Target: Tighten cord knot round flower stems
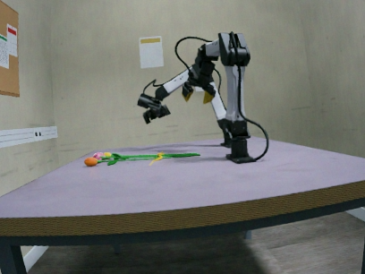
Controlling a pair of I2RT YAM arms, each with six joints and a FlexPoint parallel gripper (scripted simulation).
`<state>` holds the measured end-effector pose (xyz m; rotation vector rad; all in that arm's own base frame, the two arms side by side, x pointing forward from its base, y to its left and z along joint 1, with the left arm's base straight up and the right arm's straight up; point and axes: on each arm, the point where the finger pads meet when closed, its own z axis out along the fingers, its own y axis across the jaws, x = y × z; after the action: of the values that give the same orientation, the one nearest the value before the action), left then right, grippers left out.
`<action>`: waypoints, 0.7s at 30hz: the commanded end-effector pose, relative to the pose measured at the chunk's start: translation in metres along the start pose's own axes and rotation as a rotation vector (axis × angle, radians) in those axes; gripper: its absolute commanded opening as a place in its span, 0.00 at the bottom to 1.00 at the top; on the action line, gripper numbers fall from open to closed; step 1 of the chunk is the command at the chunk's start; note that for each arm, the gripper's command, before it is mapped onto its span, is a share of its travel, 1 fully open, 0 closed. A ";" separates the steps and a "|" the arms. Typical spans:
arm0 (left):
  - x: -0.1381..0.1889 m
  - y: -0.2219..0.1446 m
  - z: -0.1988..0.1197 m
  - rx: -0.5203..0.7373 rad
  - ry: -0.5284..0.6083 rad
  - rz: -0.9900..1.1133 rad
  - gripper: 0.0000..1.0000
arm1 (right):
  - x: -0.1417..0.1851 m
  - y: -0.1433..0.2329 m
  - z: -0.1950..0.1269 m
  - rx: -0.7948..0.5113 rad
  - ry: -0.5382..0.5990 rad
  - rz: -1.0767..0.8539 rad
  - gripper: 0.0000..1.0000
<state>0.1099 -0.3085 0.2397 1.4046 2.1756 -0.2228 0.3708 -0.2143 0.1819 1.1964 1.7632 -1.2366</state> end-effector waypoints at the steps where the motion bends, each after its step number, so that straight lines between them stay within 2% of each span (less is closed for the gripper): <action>1: -0.003 0.001 -0.003 0.001 -0.015 -0.005 1.00 | -0.007 -0.002 -0.002 -0.003 -0.009 0.024 1.00; 18: -0.003 0.001 -0.003 0.001 -0.015 -0.005 1.00 | -0.007 -0.002 -0.002 -0.003 -0.009 0.024 1.00; 21: 0.006 0.010 0.000 -0.049 0.015 -0.035 0.67 | 0.000 0.000 -0.002 -0.005 0.013 0.014 0.67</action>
<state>0.1110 -0.3081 0.2400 1.3929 2.1773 -0.2162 0.3705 -0.2142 0.1817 1.2006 1.7607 -1.2339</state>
